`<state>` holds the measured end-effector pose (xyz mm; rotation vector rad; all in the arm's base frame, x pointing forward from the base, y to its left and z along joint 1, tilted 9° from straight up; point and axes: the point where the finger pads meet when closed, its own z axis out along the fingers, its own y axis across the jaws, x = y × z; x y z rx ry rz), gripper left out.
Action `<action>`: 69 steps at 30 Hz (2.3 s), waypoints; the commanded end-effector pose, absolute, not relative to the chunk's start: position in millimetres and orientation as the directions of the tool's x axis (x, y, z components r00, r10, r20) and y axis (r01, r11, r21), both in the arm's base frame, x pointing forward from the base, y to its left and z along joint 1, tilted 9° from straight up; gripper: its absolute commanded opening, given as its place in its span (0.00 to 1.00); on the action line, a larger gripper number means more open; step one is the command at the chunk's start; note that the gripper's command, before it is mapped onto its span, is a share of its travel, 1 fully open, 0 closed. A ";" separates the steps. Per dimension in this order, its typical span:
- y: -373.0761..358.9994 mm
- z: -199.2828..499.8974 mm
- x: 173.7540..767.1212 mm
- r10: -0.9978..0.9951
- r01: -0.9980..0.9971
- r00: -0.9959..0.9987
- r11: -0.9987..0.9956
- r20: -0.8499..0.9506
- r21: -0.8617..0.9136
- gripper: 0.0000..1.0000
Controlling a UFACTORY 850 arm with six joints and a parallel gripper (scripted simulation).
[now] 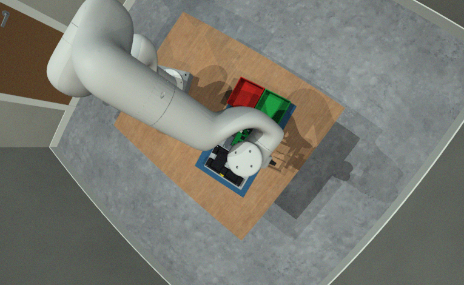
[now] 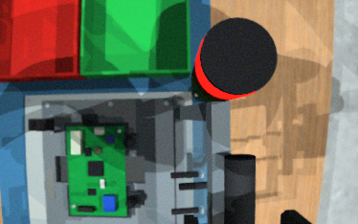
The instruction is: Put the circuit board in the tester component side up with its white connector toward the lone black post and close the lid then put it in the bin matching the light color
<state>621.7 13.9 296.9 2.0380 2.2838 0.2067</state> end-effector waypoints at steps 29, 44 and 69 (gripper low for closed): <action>11.5 344.9 615.5 0.993 0.982 -0.116 0.109 0.034 0.152 1.00; 8.1 340.2 584.9 0.993 0.982 -0.116 0.109 0.034 0.152 1.00; -3.0 324.8 485.0 0.993 0.982 -0.116 0.109 0.034 0.152 1.00</action>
